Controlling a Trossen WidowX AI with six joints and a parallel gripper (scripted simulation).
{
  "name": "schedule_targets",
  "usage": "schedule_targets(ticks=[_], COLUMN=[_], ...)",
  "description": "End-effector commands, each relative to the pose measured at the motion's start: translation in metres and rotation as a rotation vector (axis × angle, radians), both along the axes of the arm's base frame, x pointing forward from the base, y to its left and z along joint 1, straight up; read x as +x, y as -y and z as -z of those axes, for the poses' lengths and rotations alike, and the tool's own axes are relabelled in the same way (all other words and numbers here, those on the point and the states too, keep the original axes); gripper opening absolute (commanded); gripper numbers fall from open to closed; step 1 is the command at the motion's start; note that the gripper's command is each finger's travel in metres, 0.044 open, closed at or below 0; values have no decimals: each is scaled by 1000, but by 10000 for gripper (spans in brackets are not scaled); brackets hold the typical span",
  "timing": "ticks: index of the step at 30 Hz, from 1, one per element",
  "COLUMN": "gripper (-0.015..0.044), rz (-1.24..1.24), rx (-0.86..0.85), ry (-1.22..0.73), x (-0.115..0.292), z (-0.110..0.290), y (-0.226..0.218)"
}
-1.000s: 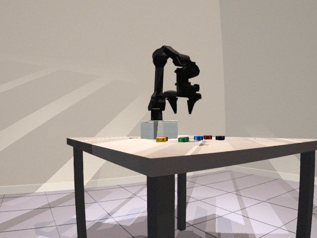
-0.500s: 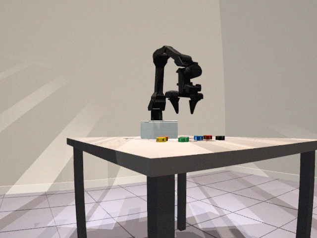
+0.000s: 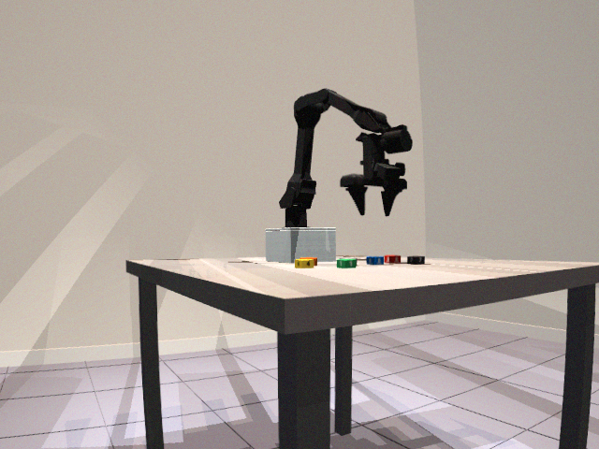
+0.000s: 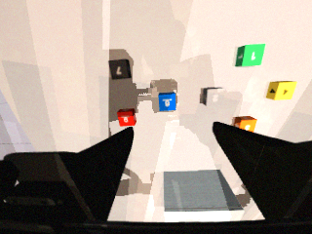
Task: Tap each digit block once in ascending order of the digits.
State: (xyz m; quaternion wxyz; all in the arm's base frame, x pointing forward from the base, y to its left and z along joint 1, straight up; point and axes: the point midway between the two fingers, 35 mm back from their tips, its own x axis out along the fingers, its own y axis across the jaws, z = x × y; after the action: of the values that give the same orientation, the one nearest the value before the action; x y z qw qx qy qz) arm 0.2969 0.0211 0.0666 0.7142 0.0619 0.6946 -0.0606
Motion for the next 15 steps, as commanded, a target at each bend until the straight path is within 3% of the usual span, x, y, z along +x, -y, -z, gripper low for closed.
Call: schedule_targets(ticks=[1,15], gripper=[400,400], rz=[6,6], rx=[1,2], ry=[-3,-4], x=[-1,-2], z=[0,0], y=[-3,-12])
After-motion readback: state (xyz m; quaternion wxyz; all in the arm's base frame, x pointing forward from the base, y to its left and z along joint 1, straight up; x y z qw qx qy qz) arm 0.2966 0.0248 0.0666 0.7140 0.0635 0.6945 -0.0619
